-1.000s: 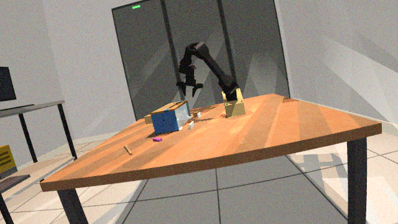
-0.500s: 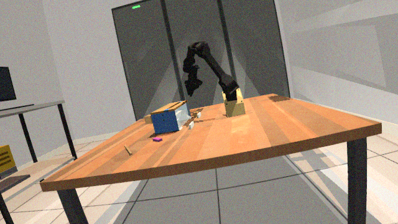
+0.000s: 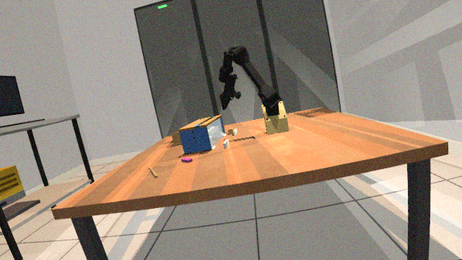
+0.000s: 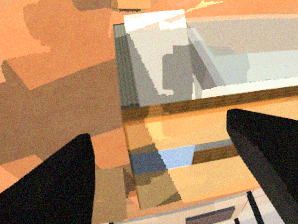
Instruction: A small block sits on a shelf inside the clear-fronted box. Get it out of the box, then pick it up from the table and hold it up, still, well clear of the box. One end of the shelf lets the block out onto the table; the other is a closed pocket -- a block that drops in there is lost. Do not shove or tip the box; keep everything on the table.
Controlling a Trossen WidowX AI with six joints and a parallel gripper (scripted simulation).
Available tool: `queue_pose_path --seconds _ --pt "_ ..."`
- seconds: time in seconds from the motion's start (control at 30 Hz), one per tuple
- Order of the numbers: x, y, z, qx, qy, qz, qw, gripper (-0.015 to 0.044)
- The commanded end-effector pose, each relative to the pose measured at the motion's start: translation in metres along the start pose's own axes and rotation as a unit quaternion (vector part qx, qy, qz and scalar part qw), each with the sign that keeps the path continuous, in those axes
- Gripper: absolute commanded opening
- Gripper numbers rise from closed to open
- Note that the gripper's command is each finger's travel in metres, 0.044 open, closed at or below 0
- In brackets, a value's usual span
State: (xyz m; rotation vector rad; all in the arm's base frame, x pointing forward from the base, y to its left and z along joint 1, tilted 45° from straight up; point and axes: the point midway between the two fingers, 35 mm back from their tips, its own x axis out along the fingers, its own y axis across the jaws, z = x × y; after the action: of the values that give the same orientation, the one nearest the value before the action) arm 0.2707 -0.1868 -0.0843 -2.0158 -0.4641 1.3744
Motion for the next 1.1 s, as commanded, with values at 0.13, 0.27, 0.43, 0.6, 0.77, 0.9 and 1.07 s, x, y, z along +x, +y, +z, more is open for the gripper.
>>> queue_pose_path --seconds 0.13,0.27,0.43,0.6,0.77,0.9,1.07 --pt "0.078 -0.004 0.04 0.007 -0.002 -0.006 1.0 0.0285" --pt "0.08 -0.004 0.042 0.007 -0.002 -0.006 1.0 0.0285" --pt "0.083 -0.004 0.042 0.007 -0.002 -0.006 1.0 0.0285" --pt "0.091 -0.004 0.045 0.007 -0.002 -0.006 1.0 0.0285" --pt "0.098 -0.004 0.047 0.007 -0.002 -0.006 1.0 0.0285" --pt "0.105 -0.004 0.049 0.007 -0.002 -0.006 1.0 0.0285" --pt "0.112 -0.004 0.052 0.007 -0.002 -0.006 1.0 0.0285"
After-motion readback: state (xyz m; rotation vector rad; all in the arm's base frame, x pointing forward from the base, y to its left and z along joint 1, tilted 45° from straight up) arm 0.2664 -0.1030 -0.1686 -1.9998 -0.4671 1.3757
